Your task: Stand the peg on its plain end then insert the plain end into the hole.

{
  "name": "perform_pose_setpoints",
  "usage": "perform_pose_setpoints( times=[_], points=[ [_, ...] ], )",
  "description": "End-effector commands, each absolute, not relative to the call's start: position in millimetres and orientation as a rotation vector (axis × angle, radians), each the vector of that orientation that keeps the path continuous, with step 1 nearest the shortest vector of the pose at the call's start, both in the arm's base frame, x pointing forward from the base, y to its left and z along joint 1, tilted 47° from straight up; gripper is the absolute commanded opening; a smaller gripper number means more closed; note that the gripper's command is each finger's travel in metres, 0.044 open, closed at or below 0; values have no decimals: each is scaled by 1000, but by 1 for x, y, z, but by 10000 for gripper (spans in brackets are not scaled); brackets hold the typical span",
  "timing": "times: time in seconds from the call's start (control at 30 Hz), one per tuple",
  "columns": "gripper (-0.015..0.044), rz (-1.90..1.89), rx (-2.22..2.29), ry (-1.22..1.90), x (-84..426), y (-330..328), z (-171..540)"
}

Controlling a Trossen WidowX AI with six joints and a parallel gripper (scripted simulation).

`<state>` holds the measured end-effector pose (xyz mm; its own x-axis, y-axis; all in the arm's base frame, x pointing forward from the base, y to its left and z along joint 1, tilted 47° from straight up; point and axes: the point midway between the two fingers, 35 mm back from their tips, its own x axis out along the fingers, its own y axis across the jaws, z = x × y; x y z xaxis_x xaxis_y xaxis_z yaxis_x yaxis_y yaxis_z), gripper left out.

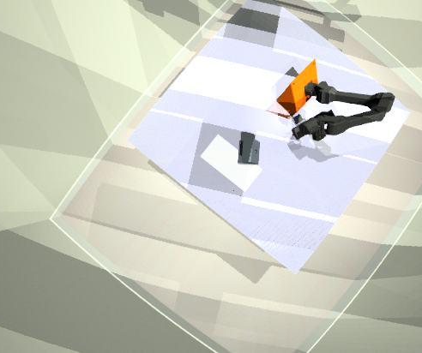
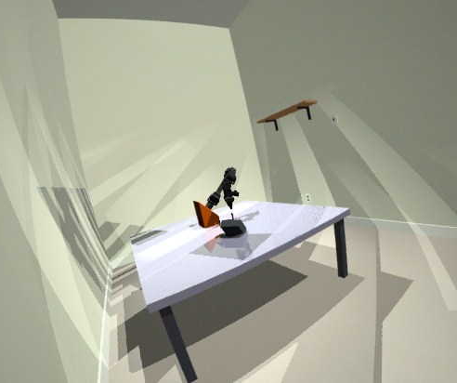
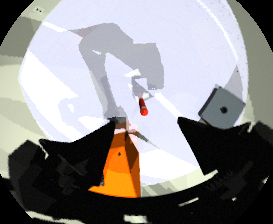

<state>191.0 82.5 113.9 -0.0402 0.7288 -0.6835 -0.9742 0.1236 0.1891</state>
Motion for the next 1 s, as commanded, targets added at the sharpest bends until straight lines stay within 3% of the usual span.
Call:
perform_pose_setpoints(
  times=[0.0, 0.97],
  points=[
    [440, 1474, -478, 695, 191, 83, 114],
    [440, 1710, -1037, 117, 191, 87, 111]
  ],
)
